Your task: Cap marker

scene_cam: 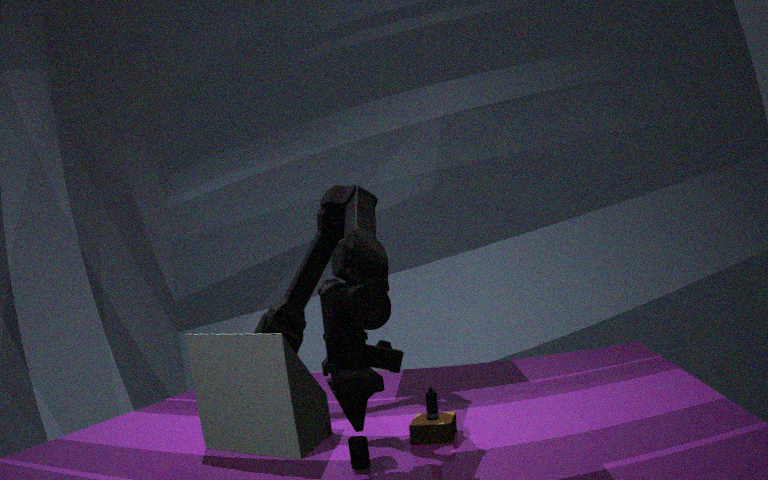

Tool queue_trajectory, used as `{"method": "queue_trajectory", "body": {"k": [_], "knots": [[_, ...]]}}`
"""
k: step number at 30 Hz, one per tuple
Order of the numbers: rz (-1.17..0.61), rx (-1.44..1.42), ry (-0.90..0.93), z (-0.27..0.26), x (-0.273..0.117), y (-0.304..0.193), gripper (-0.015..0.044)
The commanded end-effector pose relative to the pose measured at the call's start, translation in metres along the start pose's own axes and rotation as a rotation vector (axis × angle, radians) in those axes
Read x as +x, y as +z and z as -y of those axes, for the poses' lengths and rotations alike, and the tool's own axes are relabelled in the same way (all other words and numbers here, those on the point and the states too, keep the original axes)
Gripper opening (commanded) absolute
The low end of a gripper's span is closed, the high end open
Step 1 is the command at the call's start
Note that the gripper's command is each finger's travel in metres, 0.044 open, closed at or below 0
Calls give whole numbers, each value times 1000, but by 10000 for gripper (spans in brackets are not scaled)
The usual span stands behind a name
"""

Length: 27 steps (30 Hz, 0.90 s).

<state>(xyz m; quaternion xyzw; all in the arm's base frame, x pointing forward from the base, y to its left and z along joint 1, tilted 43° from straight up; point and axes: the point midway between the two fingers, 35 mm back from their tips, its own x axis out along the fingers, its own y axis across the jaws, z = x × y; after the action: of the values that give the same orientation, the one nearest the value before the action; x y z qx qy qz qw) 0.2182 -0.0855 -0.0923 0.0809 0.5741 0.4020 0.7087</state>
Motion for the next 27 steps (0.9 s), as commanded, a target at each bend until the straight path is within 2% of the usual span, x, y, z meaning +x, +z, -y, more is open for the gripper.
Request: {"method": "queue_trajectory", "body": {"k": [1, 27], "knots": [[1, 8, 11, -3, 7, -1, 247], [2, 8, 12, -3, 48, 0, 247]]}}
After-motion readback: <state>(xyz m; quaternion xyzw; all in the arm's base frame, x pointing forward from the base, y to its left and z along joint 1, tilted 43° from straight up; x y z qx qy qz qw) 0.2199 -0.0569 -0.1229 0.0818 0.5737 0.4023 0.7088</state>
